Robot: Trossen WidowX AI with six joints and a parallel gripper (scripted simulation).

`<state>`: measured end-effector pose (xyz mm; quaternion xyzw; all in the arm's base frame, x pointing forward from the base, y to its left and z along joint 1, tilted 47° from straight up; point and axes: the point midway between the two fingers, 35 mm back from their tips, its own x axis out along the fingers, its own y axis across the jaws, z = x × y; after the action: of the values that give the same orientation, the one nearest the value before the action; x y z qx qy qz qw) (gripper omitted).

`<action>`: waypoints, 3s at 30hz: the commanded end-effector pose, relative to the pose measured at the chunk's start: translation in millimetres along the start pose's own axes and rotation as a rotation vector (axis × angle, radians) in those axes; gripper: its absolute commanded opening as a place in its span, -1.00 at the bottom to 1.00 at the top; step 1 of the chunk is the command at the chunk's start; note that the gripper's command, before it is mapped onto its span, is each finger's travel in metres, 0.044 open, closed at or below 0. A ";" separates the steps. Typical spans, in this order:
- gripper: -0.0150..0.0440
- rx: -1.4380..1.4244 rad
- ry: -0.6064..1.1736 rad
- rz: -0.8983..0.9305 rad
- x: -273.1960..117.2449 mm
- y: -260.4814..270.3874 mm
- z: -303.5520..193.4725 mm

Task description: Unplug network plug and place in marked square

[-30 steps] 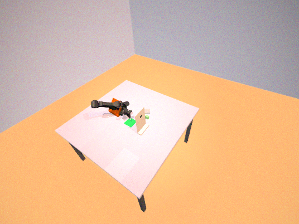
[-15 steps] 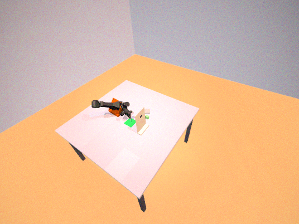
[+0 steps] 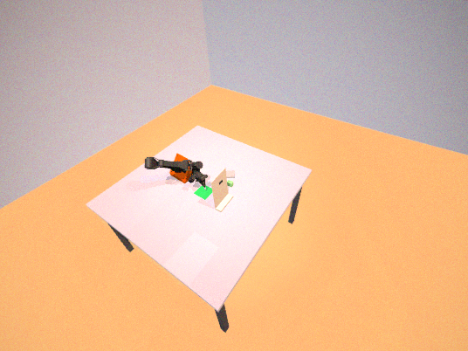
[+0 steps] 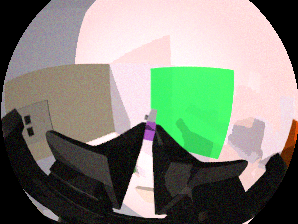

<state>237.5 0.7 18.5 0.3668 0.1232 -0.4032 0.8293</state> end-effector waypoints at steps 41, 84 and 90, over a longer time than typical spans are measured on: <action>-0.49 -0.020 -0.002 -0.009 26.5 -26.0 3.1; -0.40 -0.014 -0.011 0.002 35.1 -26.5 7.7; 0.04 -0.014 -0.011 0.002 35.1 -26.5 7.7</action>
<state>239.3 -35.8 -7.3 0.3585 0.1216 -0.4036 0.8329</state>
